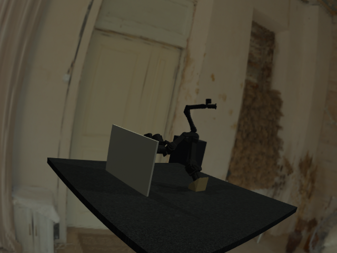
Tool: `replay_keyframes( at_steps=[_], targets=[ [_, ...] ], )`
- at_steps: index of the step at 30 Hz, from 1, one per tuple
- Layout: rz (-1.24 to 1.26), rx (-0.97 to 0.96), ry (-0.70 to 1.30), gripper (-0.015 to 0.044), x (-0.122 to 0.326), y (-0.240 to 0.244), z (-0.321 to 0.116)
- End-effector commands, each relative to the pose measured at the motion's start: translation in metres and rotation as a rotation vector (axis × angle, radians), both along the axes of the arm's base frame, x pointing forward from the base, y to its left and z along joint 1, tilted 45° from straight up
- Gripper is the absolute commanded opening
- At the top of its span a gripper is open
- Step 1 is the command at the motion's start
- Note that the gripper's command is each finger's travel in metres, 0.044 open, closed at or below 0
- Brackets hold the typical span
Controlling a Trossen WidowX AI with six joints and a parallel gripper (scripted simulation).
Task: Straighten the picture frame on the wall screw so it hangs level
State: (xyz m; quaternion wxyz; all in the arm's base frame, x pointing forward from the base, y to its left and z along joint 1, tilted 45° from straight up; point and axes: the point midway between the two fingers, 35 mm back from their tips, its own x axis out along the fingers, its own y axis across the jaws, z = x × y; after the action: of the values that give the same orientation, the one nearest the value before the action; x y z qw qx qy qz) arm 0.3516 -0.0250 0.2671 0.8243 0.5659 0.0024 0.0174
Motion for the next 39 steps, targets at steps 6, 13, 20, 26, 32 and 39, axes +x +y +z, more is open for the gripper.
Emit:
replay_keyframes(
  at_steps=[6, 13, 20, 26, 32, 39],
  targets=[
    [-0.005, 0.004, 0.000, 0.0260, 0.003, -0.001, 0.000],
    [-0.005, 0.004, 0.000, 0.0260, 0.003, -0.001, 0.000],
    [-0.005, 0.004, 0.000, 0.0260, 0.013, -0.001, 0.001],
    [-0.005, 0.004, -0.001, 0.0260, 0.022, 0.000, 0.001],
    [-0.005, 0.004, -0.001, 0.0260, 0.032, 0.000, 0.001],
    [-0.005, 0.004, -0.002, 0.0260, 0.042, 0.000, 0.001]
  ],
)
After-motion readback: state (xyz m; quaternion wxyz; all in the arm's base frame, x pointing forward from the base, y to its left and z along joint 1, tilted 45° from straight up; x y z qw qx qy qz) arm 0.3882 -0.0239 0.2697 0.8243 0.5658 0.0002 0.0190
